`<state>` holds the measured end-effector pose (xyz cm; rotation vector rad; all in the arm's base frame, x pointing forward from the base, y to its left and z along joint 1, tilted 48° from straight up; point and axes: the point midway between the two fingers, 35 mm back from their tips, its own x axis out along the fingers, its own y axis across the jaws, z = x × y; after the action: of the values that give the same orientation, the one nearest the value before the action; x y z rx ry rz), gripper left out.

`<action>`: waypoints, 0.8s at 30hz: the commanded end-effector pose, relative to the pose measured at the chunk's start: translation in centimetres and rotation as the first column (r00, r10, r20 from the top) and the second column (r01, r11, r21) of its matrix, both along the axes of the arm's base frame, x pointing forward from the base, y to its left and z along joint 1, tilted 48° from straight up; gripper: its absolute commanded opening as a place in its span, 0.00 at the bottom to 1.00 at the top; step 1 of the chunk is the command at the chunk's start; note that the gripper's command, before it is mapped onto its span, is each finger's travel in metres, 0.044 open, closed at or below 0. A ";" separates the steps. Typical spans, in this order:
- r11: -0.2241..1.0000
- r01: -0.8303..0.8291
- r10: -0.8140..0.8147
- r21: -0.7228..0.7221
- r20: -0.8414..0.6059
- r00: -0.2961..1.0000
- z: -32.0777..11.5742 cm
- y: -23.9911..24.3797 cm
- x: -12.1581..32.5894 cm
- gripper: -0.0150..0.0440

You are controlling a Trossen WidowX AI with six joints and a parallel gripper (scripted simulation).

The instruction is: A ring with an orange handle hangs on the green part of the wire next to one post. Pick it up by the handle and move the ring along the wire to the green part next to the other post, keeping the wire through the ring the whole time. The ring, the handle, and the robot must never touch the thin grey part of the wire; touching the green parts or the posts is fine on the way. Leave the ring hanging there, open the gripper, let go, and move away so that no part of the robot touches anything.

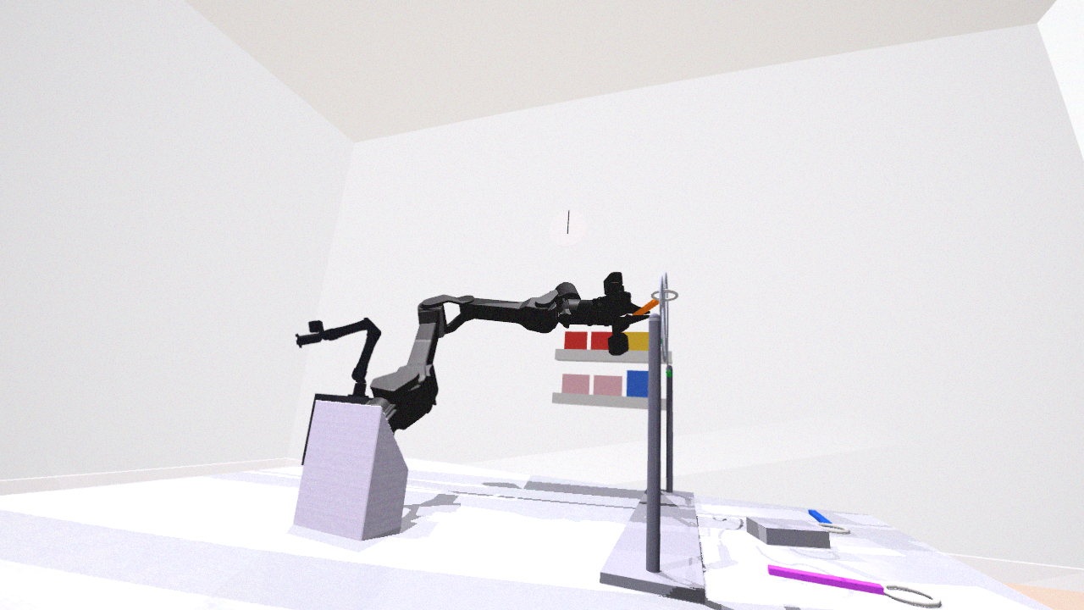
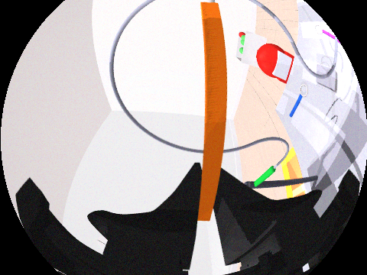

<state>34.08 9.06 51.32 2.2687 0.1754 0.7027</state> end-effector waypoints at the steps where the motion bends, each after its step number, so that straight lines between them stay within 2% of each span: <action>1: 0.998 0.002 -0.002 0.055 -0.005 1.000 0.0 -0.2 0.0 0.00; 24: 0.942 -0.002 0.009 0.336 -0.018 1.000 0.6 -0.8 0.0 0.00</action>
<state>34.11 8.43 51.82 2.5613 0.0914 0.7528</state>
